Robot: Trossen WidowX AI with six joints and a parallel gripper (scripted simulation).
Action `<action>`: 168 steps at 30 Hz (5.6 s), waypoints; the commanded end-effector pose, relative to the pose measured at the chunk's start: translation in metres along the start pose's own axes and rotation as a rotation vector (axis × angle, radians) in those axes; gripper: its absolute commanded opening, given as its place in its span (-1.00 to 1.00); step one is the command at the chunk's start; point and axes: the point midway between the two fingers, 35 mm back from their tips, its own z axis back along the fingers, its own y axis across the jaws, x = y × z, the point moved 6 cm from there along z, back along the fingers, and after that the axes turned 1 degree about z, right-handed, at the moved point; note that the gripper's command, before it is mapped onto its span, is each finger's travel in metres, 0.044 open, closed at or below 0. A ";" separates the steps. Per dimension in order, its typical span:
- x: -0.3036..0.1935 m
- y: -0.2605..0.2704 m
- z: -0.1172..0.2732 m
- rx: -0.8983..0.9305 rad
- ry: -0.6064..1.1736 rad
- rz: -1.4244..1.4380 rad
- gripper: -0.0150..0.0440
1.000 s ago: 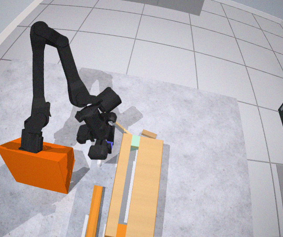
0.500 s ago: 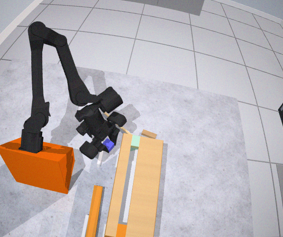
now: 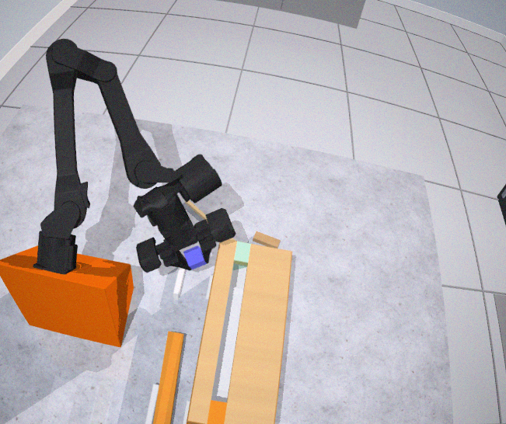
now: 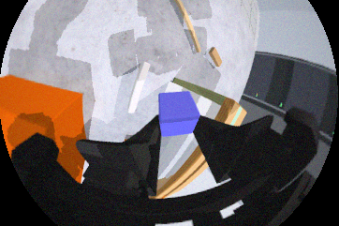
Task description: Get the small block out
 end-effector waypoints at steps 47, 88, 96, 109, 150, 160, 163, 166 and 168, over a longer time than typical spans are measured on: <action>-0.017 -0.006 0.030 0.053 -0.068 -1.913 -0.49; -0.027 -0.009 0.058 0.257 -0.095 -3.477 -0.49; -0.028 -0.009 0.063 0.337 -0.082 -3.778 -0.49; -0.030 -0.010 0.072 0.522 -0.027 -4.256 -0.49; -0.031 -0.010 0.079 0.727 0.062 -4.588 -0.49; -0.031 -0.010 0.079 0.727 0.062 -4.588 -0.49; -0.031 -0.010 0.079 0.727 0.062 -4.588 -0.49; -0.031 -0.010 0.079 0.727 0.062 -4.588 -0.49; -0.031 -0.010 0.079 0.727 0.062 -4.588 -0.49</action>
